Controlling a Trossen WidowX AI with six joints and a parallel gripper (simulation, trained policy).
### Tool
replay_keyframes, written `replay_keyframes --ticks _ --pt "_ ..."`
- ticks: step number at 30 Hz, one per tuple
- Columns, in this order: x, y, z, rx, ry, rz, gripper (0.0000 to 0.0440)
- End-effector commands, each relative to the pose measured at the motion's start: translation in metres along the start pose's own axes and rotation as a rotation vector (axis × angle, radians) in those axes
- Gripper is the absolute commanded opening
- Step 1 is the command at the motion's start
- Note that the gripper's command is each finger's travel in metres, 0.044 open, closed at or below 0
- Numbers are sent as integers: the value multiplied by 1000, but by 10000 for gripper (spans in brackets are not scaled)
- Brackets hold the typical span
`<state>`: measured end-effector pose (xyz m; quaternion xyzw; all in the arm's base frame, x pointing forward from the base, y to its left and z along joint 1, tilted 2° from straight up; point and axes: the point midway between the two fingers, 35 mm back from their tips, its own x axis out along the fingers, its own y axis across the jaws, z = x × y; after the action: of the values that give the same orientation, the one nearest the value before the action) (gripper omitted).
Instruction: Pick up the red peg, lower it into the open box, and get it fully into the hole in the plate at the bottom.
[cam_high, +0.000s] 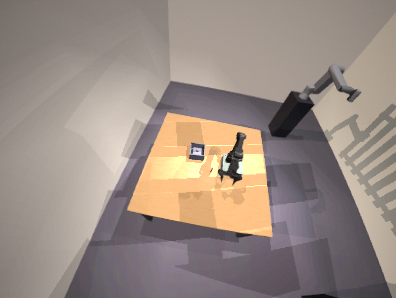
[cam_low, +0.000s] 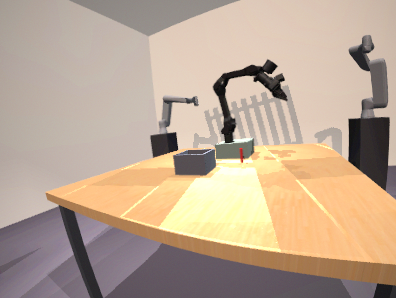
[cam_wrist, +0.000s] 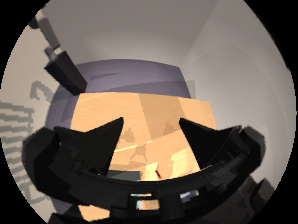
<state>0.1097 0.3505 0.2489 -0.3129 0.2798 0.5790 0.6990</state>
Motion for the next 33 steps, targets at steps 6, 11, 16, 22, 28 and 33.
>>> replay_keyframes --ticks 6,11,16,22,28,33 --pt "-9 -43 -20 269 48 -88 440" --pt "-13 -65 -36 432 83 -141 440" --pt "-16 -85 -56 594 122 -195 440" --pt "-18 -103 -84 785 176 -261 440" --pt "-17 -116 -117 971 243 -330 440" --pt "-16 -121 -145 1122 308 -390 440"
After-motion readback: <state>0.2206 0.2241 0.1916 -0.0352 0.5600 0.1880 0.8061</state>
